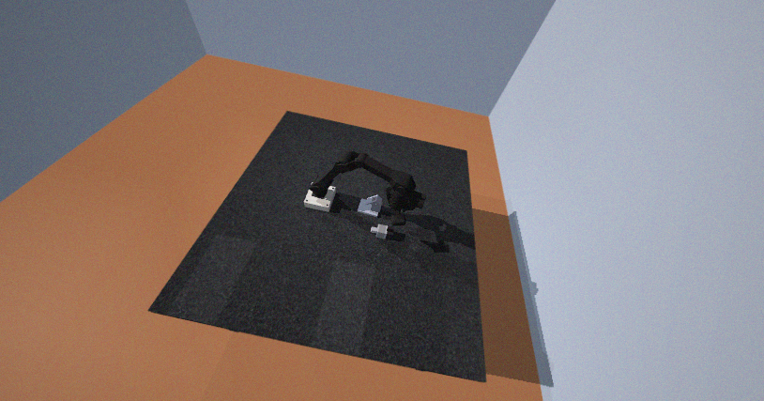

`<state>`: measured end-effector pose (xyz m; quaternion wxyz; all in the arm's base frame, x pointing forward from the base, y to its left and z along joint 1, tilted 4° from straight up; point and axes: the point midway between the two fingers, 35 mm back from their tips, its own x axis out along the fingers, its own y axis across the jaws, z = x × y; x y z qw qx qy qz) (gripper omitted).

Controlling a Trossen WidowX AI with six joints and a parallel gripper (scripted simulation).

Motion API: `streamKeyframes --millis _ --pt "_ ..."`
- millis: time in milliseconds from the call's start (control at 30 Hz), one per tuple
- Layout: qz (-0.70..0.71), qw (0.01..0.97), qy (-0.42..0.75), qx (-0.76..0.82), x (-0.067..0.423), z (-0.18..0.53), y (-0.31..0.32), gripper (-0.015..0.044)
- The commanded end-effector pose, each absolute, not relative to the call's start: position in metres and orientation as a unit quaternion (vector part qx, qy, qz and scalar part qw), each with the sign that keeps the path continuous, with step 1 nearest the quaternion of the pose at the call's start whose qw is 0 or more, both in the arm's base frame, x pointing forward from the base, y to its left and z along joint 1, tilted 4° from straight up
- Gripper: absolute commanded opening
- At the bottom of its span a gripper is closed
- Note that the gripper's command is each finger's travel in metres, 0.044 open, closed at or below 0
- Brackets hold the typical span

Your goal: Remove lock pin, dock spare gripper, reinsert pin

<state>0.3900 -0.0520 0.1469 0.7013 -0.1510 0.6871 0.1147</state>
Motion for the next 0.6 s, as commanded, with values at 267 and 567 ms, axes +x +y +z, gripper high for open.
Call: streamKeyframes --millis 267,567 --pt "0.009 0.722 0.689 -0.065 0.383 0.151 -0.091 0.044" --pt "0.009 0.722 0.689 -0.065 0.387 0.117 -0.094 0.044"
